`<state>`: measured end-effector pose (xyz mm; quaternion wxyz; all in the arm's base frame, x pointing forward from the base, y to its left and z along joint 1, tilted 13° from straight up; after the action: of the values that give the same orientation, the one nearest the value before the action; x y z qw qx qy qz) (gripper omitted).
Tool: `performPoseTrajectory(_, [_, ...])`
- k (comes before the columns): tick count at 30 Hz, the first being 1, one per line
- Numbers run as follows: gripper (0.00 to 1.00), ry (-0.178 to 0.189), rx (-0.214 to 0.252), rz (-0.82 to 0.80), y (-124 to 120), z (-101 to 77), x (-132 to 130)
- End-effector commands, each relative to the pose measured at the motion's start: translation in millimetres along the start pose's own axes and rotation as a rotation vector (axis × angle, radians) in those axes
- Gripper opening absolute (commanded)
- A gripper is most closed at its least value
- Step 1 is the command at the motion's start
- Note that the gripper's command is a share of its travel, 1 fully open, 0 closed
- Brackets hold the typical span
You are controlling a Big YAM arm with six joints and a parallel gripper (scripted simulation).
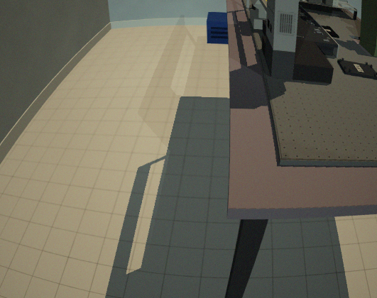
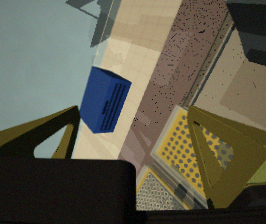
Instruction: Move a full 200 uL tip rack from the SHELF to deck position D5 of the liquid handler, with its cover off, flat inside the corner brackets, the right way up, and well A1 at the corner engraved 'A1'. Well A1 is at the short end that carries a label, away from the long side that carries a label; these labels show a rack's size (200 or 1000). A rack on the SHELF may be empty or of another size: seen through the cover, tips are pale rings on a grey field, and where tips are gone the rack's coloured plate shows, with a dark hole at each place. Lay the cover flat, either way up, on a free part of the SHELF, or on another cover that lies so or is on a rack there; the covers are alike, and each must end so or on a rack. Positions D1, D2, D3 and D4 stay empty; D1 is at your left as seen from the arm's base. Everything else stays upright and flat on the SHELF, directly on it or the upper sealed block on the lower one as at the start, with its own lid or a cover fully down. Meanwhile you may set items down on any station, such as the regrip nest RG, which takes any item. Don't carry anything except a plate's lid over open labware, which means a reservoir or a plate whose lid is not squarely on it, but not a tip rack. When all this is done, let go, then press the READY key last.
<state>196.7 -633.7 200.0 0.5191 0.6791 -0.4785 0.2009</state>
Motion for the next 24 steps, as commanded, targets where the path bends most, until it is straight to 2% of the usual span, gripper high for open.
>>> performPoseTrajectory(1, [1.0, 0.011, -0.004, 0.007, 3, -2.3, 6])
performPoseTrajectory(17, [1.0, 0.011, -0.004, 0.007, 3, -2.3, 6])
performPoseTrajectory(18, [1.0, 0.063, -0.003, 0.0, 12, -19.1, 22])
performPoseTrajectory(24, [1.0, 0.095, 0.045, -0.11, 8, -45.8, 6])
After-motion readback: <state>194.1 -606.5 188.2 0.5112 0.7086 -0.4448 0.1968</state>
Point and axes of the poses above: the point where the finger pads meet when closed, its own z axis out along the fingers, its own x axis across the jaws, y = z × x, the point moved 7 cm from there along -z, back along the fingers, and after that the axes turned 6 degrees about -z, right-handed, at the moved point
